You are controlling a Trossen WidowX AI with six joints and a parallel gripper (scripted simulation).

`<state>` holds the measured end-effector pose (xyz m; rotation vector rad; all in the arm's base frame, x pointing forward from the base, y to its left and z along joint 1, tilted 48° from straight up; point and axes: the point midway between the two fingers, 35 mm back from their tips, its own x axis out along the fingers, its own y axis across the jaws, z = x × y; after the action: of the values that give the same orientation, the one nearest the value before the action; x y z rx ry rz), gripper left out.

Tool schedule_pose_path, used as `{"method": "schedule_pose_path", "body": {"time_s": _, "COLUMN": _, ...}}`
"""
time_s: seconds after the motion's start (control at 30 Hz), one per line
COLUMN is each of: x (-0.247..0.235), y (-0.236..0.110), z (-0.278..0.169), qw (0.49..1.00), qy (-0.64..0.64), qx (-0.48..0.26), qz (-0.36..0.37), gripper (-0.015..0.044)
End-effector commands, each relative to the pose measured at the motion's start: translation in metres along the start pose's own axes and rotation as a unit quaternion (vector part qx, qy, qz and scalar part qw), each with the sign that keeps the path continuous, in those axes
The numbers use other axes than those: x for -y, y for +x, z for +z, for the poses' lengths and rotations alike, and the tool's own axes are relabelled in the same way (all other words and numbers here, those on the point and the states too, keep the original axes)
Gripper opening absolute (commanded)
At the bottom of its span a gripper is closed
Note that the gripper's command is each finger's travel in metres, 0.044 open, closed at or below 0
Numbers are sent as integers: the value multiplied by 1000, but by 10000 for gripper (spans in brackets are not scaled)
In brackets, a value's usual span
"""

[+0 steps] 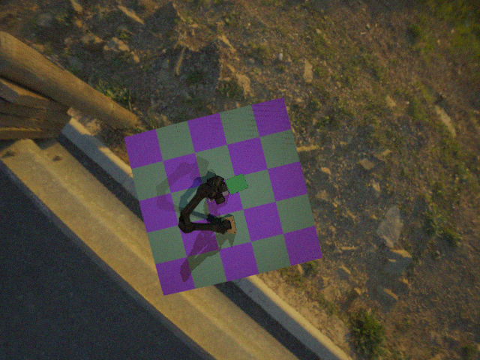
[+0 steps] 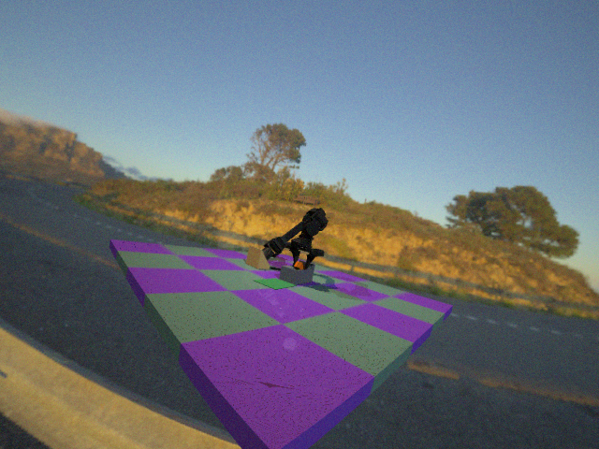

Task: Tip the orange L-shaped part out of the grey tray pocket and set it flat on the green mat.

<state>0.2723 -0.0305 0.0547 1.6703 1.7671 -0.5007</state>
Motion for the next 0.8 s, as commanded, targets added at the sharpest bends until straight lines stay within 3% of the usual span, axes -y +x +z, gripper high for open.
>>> {"method": "schedule_pose_path", "body": {"time_s": 0.0, "x": 1, "y": 5, "z": -1, "qw": 1000, "qy": 3, "qx": -3, "qz": 1, "gripper": 280}}
{"method": "schedule_pose_path", "body": {"time_s": 0.13, "x": 0, "y": 1, "z": 0, "qw": 1000, "qy": 0, "qx": 0, "qz": 0, "gripper": 175}}
{"method": "schedule_pose_path", "body": {"time_s": 0.5, "x": 0, "y": 1, "z": 0, "qw": 1000, "qy": 0, "qx": 0, "qz": 0, "gripper": 102}}
{"method": "schedule_pose_path", "body": {"time_s": 0.63, "x": 0, "y": 1, "z": 0, "qw": 1000, "qy": 0, "qx": 0, "qz": 0, "gripper": 0}}
{"method": "schedule_pose_path", "body": {"time_s": 0.77, "x": 0, "y": 1, "z": 0, "qw": 1000, "qy": 0, "qx": 0, "qz": 0, "gripper": 0}}
